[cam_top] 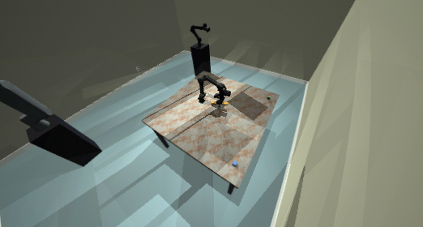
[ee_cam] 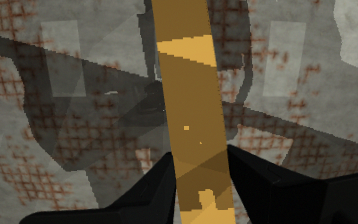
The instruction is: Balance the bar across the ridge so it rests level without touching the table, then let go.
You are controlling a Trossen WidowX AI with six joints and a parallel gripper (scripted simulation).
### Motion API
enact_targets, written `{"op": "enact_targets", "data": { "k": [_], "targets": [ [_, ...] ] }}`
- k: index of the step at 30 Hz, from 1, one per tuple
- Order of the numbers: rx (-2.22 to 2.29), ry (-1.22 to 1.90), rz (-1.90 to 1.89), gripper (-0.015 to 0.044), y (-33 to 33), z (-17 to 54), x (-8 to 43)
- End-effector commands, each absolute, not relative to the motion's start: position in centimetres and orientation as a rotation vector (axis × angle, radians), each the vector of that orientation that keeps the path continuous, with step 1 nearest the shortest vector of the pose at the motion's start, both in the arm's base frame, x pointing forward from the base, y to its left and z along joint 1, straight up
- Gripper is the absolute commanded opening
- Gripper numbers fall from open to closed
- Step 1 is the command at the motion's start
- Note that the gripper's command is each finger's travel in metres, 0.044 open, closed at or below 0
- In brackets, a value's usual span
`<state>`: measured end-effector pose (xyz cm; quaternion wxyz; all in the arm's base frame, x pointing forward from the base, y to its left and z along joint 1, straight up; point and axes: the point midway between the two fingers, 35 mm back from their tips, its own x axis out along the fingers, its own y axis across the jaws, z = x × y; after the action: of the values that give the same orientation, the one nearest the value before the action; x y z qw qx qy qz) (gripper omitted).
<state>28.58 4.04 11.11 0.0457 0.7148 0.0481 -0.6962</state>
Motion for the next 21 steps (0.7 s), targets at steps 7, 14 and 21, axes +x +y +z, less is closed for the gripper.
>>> {"op": "enact_targets", "data": {
  "k": [7,14,21],
  "targets": [
    [2.176,0.151,-2.124,0.0,3.97,10.46,28.45],
    [2.176,0.15,-2.124,0.0,3.96,10.44,28.45],
    [2.176,0.15,-2.124,0.0,3.96,10.2,28.45]
  ]
}}
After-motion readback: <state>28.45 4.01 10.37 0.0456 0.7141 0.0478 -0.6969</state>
